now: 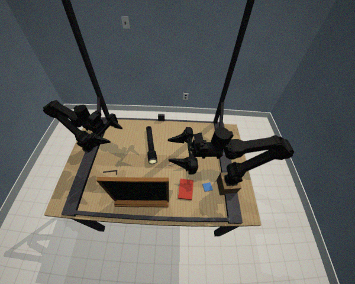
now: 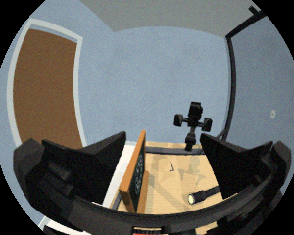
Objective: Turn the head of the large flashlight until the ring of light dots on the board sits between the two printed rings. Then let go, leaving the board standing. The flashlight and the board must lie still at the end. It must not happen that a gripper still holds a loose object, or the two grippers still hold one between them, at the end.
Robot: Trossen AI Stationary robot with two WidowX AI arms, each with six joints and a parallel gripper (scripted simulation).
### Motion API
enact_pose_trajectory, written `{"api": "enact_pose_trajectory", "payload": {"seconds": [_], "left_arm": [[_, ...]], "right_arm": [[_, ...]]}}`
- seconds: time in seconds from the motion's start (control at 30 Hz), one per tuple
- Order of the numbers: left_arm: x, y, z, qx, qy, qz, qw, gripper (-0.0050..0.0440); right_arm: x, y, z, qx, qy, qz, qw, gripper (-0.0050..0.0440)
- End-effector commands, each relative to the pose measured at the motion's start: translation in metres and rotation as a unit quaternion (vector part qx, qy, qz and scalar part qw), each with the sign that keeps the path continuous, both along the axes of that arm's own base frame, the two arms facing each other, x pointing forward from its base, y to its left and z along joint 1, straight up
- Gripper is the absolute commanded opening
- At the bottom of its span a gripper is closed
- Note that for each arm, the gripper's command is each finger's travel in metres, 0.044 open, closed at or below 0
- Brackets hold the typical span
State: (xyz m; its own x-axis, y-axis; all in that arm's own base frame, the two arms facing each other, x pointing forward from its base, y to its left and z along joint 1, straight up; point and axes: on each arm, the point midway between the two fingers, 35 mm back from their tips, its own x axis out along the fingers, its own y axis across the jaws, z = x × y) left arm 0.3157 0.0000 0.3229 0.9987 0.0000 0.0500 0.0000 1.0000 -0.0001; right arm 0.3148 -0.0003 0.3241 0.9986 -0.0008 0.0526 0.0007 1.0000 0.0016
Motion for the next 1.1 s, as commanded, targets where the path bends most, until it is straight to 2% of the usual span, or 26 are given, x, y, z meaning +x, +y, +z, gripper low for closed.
{"api": "enact_pose_trajectory", "payload": {"seconds": [0.0,1.07], "left_arm": [[-0.0012,-0.001,0.0088,0.001,-0.011,-0.003,1.0,0.044],[-0.0012,-0.001,0.0085,0.001,-0.011,-0.003,1.0,0.044]], "right_arm": [[-0.0005,-0.0004,-0.0003,-0.002,0.0,-0.001,1.0,0.044],[-0.0002,0.0,0.0054,-0.003,-0.007,-0.001,1.0,0.044]]}}
